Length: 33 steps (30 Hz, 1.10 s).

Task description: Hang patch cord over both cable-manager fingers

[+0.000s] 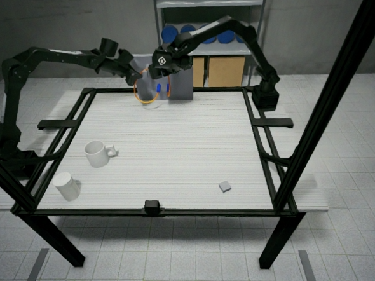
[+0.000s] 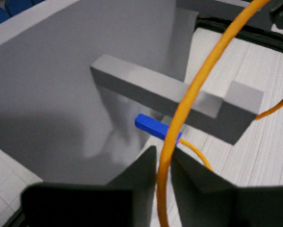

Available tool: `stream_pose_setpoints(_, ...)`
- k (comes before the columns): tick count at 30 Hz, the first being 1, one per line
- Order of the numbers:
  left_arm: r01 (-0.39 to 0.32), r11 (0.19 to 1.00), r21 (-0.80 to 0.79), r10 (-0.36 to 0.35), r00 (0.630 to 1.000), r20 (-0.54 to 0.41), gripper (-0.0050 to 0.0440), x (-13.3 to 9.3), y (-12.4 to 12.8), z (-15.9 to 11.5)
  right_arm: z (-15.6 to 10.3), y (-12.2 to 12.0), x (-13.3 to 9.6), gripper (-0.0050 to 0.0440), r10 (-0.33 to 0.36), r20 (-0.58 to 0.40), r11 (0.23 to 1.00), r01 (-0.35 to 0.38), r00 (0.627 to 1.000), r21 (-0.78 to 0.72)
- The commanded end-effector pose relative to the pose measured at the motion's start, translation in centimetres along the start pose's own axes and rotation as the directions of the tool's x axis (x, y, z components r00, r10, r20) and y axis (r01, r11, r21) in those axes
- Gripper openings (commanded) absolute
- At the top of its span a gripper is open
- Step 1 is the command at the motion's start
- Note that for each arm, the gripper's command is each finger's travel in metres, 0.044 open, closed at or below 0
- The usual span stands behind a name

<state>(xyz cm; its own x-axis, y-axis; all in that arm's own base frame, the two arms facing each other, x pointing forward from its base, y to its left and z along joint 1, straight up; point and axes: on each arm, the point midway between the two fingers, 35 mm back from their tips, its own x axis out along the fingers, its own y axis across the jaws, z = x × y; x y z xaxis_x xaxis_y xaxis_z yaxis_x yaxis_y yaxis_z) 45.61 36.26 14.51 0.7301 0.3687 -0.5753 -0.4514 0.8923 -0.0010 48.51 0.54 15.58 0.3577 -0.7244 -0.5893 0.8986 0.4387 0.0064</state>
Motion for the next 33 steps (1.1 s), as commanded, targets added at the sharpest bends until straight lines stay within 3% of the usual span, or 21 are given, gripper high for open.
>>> stream_pose_setpoints(1,-0.004,1.000,0.008,0.004,0.999,0.033,0.0040,-0.90,0.04,1.42,1.08,0.13,-0.41,0.0025,0.007,0.013,1.000,-0.008,1.000,0.028)
stream_pose_setpoints(33,-0.004,1.000,0.008,0.004,0.999,0.033,0.0040,-0.90,0.04,1.42,1.67,-0.23,-0.55,0.0025,-0.008,0.023,0.999,0.007,1.000,0.037)
